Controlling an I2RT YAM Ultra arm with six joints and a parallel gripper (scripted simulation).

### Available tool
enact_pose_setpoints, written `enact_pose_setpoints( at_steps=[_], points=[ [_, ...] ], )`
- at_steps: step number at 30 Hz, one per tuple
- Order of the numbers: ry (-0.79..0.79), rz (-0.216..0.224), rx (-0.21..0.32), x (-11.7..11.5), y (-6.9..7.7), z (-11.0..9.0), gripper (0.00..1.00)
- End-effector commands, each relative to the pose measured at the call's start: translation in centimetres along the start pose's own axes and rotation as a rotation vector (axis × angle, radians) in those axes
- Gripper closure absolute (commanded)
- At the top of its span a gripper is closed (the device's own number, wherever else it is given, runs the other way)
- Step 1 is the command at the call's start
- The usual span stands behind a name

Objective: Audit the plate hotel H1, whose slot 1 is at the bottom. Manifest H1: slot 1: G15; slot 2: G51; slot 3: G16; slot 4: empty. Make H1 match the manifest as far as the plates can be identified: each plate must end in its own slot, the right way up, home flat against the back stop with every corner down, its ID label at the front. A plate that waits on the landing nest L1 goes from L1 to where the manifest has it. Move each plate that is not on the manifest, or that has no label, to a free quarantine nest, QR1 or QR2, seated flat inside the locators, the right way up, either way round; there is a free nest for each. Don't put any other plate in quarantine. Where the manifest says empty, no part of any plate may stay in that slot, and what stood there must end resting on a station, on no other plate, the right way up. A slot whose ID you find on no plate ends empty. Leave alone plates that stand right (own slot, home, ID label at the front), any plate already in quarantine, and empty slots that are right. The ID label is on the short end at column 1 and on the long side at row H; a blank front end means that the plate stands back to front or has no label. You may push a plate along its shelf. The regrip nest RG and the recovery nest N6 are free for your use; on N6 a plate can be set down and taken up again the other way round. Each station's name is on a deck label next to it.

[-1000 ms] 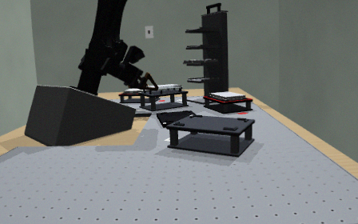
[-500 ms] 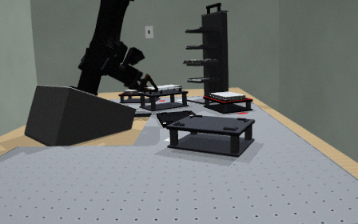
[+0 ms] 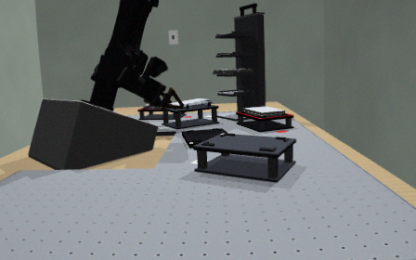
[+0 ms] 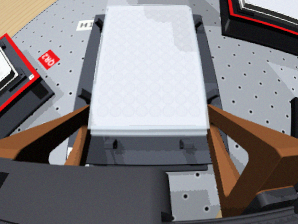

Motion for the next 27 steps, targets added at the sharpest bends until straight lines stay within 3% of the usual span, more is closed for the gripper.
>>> enact_pose_setpoints(
  at_steps=[1,4,5,19,20,27],
  points=[
    [-0.015,0.004,-0.015,0.10,-0.05,0.26,0.14],
    [-0.016,0.004,-0.015,0.13,-0.11,0.13,0.14],
    [-0.017,0.004,-0.016,0.16,-0.18,0.00,0.07],
    [-0.017,0.004,-0.016,0.16,-0.18,0.00,0.07],
    [-0.017,0.004,-0.016,0.16,-0.18,0.00,0.00],
    [-0.017,0.004,-0.016,0.16,-0.18,0.00,0.00]
  ],
)
Point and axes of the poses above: the point where the finger pads meet when closed, its own y axis back along the fingers, its own x axis across the jaws, z = x × y, the point moved 6 cm from there along y, back along the fingers, and after that the axes turned 5 degrees about y, right-handed, at the moved point
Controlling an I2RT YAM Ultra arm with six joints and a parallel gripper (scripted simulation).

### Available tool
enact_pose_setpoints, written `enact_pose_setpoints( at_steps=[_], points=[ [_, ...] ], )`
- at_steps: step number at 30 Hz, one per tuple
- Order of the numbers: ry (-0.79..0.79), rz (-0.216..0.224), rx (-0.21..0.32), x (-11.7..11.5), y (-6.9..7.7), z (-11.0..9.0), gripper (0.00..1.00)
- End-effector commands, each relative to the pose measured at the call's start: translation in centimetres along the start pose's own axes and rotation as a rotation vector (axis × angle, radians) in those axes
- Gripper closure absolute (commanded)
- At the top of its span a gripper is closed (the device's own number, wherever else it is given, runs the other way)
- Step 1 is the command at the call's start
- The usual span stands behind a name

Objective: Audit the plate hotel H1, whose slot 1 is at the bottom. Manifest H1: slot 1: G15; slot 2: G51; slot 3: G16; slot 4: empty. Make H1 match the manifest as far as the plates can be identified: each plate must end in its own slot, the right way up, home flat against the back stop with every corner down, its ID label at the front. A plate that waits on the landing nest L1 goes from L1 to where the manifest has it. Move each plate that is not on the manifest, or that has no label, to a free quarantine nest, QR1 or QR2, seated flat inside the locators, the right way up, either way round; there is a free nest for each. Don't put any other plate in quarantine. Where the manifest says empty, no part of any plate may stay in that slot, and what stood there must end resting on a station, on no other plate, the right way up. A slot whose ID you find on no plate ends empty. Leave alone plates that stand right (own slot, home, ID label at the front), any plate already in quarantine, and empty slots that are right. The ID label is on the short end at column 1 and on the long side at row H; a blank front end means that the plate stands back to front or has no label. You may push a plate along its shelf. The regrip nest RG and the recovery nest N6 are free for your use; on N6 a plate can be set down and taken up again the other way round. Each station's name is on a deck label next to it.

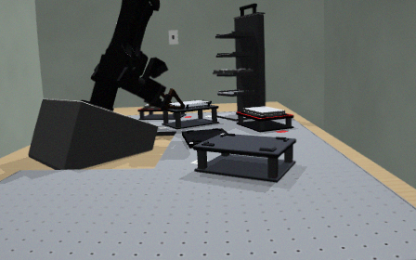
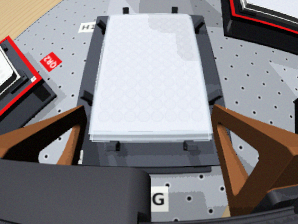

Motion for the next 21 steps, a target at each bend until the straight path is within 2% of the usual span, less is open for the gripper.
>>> enact_pose_setpoints(
  at_steps=[1,7,21],
  points=[
    [-0.003,-0.001,-0.003,0.0,0.0,0.1,0.00],
    [-0.003,-0.001,-0.003,0.0,0.0,0.1,0.00],
    [0.000,-0.002,0.000,-0.2,1.3,1.7,0.00]
  ],
)
Point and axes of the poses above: the point where the finger pads meet when closed, its own y axis back along the fingers, its own x axis across the jaws, z = x × y, the point moved 6 cm from there along y, back along the fingers, and after that the axes turned 5 degrees about y, right-handed, at the moved point
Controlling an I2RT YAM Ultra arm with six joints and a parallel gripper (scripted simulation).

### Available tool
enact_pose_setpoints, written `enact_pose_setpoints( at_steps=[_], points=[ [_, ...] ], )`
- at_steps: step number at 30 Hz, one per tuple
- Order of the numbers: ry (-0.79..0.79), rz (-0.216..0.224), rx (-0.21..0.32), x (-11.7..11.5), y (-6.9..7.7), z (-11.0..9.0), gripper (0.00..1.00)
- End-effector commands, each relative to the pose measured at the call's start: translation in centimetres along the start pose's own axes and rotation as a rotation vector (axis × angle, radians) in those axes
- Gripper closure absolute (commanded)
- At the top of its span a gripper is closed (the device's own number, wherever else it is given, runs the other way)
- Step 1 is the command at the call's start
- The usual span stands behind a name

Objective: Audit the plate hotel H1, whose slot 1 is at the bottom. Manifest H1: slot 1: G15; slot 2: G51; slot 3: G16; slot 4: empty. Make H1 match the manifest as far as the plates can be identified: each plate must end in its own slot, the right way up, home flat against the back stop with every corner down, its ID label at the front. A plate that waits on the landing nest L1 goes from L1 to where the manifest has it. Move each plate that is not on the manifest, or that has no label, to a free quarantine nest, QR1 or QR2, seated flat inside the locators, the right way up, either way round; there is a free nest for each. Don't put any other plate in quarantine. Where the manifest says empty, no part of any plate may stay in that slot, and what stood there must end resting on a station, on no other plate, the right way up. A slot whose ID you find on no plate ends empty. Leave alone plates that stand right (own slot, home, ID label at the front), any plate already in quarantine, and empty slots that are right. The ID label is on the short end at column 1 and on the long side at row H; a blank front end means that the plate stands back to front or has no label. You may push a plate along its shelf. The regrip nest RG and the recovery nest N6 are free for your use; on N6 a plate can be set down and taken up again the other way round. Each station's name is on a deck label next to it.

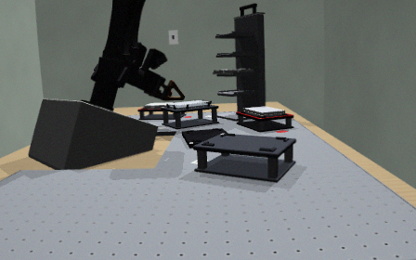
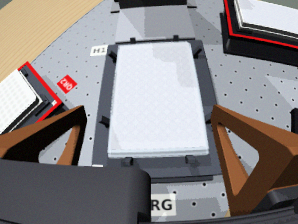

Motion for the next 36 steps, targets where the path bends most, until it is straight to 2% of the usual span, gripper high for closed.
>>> enact_pose_setpoints(
  at_steps=[1,36],
  points=[
    [0.058,-0.019,0.047,-0.3,0.1,-0.9,0.00],
    [0.057,-0.020,0.047,-0.4,2.8,3.5,0.00]
  ],
)
Point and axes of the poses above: the point where the finger pads meet when closed, its own y axis back along the fingers, its own x axis across the jaws, z = x × y, the point moved 6 cm from there along y, back along the fingers, and after that the axes turned 5 degrees about y, right-handed, at the moved point
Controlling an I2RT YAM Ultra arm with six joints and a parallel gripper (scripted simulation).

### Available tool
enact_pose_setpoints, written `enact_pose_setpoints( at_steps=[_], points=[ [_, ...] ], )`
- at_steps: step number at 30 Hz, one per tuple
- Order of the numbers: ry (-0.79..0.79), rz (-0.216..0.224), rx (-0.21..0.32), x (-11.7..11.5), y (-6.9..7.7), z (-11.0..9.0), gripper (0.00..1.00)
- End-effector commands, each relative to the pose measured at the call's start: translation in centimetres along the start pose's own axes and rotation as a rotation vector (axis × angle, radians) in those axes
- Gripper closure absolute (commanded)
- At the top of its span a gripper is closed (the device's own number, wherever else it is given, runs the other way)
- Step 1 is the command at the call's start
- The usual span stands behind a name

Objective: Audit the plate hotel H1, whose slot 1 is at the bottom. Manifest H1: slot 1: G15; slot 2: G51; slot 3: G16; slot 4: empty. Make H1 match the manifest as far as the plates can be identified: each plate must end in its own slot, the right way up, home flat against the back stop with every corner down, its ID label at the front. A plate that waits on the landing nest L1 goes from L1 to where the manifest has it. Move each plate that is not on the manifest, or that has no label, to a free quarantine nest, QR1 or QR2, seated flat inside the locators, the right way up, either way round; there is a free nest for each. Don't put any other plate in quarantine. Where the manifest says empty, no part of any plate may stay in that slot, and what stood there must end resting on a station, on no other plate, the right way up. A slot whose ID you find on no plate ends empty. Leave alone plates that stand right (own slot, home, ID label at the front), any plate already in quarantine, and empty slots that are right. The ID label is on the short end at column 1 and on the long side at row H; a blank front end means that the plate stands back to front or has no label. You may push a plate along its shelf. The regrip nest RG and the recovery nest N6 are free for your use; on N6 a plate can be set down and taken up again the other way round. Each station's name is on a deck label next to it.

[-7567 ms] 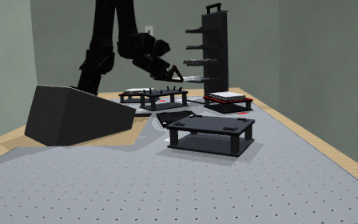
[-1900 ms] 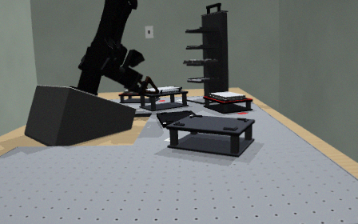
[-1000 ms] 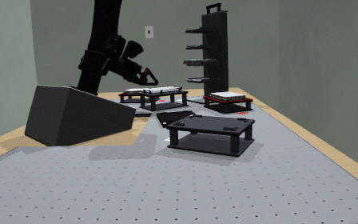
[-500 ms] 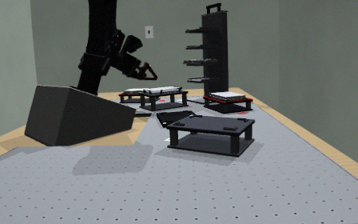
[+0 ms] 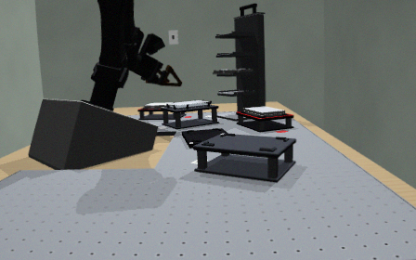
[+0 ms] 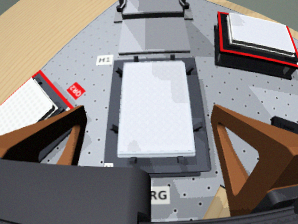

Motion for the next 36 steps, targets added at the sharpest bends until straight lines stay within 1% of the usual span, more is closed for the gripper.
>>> enact_pose_setpoints(
  at_steps=[1,14,16,31,33,36],
  points=[
    [0.036,-0.017,0.021,-0.3,0.2,-0.1,0.00],
    [0.035,-0.017,0.021,-0.4,1.8,2.8,0.00],
    [0.035,-0.017,0.021,-0.4,1.8,2.8,0.00],
    [0.035,-0.017,0.022,-0.5,3.8,6.3,0.00],
    [0.035,-0.017,0.022,-0.5,3.8,6.3,0.00],
    [0.035,-0.018,0.023,-0.6,4.2,7.0,0.00]
  ],
)
Point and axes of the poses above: the point where the finger pads meet when closed, its own y axis back along the fingers, its own x axis across the jaws, z = x × y, the point moved 6 cm from there along y, back along the fingers, and after that the axes turned 5 degrees about y, right-handed, at the moved point
